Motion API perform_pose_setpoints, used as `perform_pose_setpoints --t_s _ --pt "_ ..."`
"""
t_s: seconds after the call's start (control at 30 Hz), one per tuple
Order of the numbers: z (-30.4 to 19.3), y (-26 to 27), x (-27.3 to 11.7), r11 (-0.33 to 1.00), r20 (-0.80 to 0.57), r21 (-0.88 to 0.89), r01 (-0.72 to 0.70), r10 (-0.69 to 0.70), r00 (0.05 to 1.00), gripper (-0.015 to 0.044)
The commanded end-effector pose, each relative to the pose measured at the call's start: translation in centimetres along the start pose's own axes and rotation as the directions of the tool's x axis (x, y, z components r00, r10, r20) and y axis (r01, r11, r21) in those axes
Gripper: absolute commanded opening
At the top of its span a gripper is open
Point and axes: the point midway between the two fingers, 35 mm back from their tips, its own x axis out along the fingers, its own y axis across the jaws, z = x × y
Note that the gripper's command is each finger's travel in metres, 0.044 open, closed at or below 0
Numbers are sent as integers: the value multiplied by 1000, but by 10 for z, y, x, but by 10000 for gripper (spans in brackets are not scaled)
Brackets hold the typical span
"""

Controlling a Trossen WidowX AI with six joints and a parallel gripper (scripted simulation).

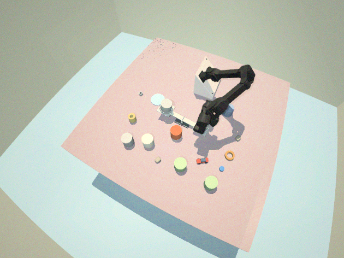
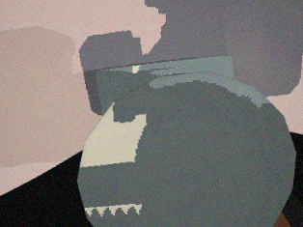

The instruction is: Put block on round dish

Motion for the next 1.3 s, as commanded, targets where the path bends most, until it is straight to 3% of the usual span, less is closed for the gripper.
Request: perform_pose_setpoints --t_s 0.0,1.27 --pt "-1 -4 -8 1000 -4 -3 11 -11 1000 0" --pt "-3 -8 -55 1000 -13 -3 12 -12 1000 0"
